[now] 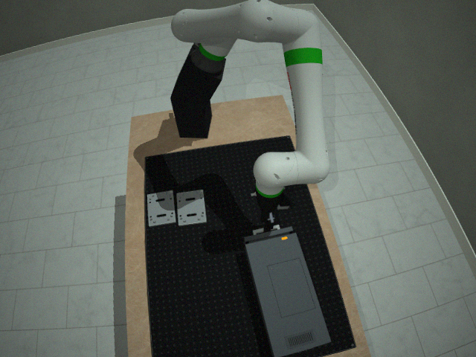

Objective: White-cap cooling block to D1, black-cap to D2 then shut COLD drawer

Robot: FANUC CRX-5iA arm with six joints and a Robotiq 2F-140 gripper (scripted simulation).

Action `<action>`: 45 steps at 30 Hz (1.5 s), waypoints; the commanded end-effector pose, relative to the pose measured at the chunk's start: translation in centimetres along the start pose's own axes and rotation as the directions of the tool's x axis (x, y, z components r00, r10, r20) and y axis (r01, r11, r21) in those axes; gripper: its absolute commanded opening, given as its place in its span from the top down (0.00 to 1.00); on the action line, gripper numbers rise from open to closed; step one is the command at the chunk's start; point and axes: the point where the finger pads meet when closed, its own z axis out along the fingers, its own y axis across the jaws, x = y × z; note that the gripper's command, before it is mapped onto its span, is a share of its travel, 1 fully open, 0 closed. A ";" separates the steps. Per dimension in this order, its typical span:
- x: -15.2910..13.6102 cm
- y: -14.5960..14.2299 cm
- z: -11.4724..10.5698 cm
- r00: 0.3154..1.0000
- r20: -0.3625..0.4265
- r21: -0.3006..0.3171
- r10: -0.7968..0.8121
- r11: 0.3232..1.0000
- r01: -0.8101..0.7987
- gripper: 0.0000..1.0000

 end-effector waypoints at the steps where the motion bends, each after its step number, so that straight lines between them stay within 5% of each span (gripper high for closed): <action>1: 0.0 0.0 -0.1 1.000 0.000 -0.002 0.000 1.000 0.000 0.66; 45: 0.0 -1.3 -0.1 1.000 0.000 -0.002 0.000 1.000 0.000 0.66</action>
